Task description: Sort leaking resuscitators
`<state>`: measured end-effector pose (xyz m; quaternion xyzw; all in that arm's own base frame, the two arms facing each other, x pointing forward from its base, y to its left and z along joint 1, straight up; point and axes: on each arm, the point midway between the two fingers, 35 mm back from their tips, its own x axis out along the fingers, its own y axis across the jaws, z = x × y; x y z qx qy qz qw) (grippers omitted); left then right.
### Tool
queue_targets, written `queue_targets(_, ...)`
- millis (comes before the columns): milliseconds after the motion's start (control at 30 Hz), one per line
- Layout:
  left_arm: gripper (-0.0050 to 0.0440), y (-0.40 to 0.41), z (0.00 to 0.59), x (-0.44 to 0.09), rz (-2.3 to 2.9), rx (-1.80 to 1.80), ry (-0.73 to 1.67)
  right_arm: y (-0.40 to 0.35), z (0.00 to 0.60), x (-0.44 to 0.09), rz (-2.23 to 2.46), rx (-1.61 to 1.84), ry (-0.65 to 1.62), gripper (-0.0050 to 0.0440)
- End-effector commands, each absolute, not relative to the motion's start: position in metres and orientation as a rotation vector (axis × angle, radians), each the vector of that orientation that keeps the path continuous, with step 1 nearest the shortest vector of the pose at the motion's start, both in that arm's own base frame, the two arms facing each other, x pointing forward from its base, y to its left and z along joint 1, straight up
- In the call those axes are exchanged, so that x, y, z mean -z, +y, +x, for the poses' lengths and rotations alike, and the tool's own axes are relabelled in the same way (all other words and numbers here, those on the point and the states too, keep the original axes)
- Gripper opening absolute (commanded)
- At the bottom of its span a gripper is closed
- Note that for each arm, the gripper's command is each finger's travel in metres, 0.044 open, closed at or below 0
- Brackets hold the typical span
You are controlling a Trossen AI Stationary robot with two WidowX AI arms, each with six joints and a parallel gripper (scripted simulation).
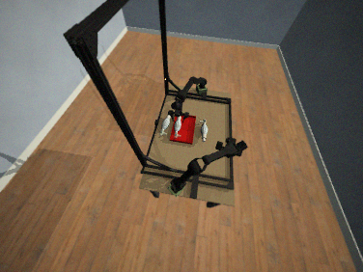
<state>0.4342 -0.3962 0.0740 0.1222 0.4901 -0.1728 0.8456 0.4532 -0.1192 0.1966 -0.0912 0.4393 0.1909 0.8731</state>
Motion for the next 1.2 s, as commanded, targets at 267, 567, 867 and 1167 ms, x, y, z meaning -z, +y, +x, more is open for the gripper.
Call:
queue_targets(267,0.0440,-0.400,0.438,-0.089,0.258,0.367,1.034,-0.119,0.453,-0.198,-0.194,-0.400,0.915,0.0440)
queue_targets(567,0.0440,-0.418,0.357,-0.102,0.258,0.365,1.047,-0.119,0.453,-0.197,-0.193,-0.401,0.916,0.0440)
queue_targets(867,0.0440,-0.421,0.294,-0.122,0.258,0.364,1.050,-0.119,0.453,-0.197,-0.193,-0.401,0.916,0.0440)
queue_targets(1167,0.0440,-0.411,0.217,-0.140,0.265,0.377,1.044,-0.119,0.453,-0.197,-0.194,-0.400,0.916,0.0440)
